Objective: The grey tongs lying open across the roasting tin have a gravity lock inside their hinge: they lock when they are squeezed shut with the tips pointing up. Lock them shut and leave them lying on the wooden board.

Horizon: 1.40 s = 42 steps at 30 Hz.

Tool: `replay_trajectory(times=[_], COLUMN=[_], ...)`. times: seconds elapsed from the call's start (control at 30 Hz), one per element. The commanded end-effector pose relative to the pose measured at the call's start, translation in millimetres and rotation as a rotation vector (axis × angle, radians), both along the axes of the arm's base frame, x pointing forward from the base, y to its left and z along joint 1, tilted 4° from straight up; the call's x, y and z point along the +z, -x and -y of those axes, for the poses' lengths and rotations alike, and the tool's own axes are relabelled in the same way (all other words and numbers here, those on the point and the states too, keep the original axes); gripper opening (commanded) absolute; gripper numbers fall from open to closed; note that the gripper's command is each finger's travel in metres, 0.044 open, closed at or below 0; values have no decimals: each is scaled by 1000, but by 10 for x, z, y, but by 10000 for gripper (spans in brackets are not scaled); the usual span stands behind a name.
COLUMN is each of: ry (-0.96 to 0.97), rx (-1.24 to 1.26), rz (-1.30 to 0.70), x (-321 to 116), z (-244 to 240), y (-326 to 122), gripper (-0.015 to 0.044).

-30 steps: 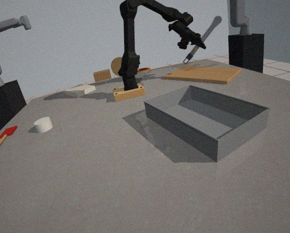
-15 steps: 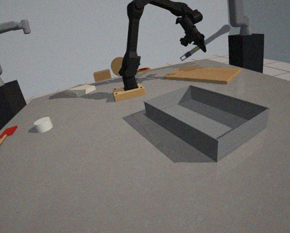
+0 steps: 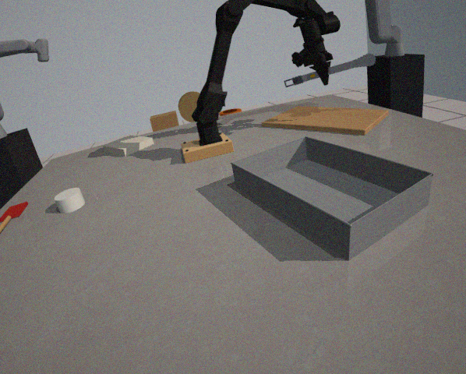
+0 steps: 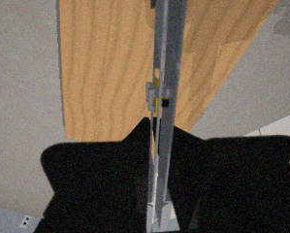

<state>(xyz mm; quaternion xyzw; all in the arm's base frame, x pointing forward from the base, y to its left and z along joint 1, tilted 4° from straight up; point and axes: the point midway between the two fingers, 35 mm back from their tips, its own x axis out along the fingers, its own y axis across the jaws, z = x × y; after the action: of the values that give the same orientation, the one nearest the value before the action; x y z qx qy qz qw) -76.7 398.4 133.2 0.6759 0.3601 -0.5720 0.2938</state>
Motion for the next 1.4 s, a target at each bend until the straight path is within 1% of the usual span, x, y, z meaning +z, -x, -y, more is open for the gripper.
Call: replay_trajectory(times=[0.0,0.2,0.6,1.37], ry=[57,130,135,136], rx=[-14,-36,-38,-37], rz=[-75,-157,-164,-163], x=[65,111,100,-262], z=[11,51,52,16], y=[-10,-18,-17,15], gripper=[-150,-150,-150,-150])
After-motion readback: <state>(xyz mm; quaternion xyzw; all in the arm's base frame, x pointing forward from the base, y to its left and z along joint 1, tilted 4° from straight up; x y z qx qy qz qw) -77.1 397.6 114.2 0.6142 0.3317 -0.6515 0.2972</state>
